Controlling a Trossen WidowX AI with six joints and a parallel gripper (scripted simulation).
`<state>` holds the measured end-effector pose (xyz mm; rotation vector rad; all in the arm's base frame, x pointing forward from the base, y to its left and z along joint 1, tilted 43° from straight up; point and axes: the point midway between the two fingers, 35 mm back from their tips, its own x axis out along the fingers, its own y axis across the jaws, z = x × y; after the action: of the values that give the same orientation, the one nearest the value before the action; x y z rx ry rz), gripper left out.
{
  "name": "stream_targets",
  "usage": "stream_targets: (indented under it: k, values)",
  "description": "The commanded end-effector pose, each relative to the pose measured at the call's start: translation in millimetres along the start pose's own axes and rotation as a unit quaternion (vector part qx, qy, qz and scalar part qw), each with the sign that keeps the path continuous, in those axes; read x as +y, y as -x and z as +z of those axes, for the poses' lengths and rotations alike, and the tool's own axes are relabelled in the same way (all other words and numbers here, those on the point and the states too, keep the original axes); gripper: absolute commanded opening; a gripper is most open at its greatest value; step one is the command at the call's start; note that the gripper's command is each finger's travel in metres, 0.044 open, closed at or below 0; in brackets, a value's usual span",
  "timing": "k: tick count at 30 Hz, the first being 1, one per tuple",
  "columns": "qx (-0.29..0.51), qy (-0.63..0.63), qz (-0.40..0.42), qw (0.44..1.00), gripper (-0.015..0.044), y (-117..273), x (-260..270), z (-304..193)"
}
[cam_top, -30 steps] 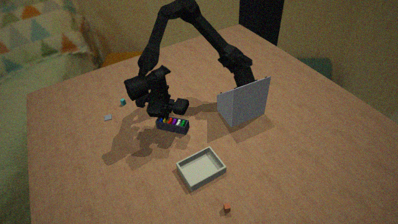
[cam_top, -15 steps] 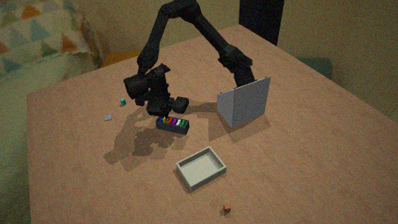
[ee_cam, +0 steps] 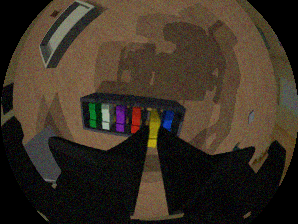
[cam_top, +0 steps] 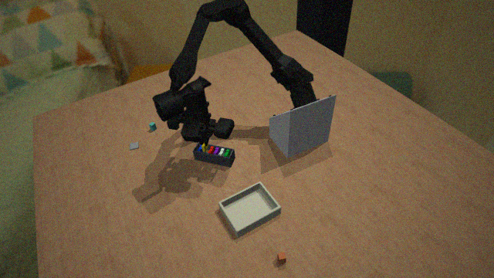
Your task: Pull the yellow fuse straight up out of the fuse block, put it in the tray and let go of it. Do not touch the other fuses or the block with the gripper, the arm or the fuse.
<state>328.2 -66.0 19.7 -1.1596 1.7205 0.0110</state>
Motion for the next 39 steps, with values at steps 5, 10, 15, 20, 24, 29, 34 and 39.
stream_targets:
  k: [5, 10, 15, 20, 24, 29, 34, 39]
  values:
    - [-0.001, -0.003, 0.001, 1.0, 0.0, 4.2, -0.6, 0.5]
    - [-0.001, -0.003, 0.001, 1.0, 0.0, 6.7, -0.5, 0.4]
    - [-0.001, -0.002, 0.001, 1.0, 0.0, 9.1, -0.5, 0.2]
    - [-0.001, -0.002, 0.001, 1.0, 0.0, 11.6, -0.4, 0.1]
    - [-0.001, -0.002, 0.001, 1.0, 0.0, 13.6, -0.3, 0.0]
    - [-0.001, -0.002, 0.001, 1.0, 0.0, 15.8, -0.3, -0.2]
    - [-0.001, -0.002, 0.001, 1.0, 0.0, 22.9, -0.3, 0.0]
    - [-0.001, -0.002, 0.001, 1.0, 0.0, 31.1, -0.3, 0.0]
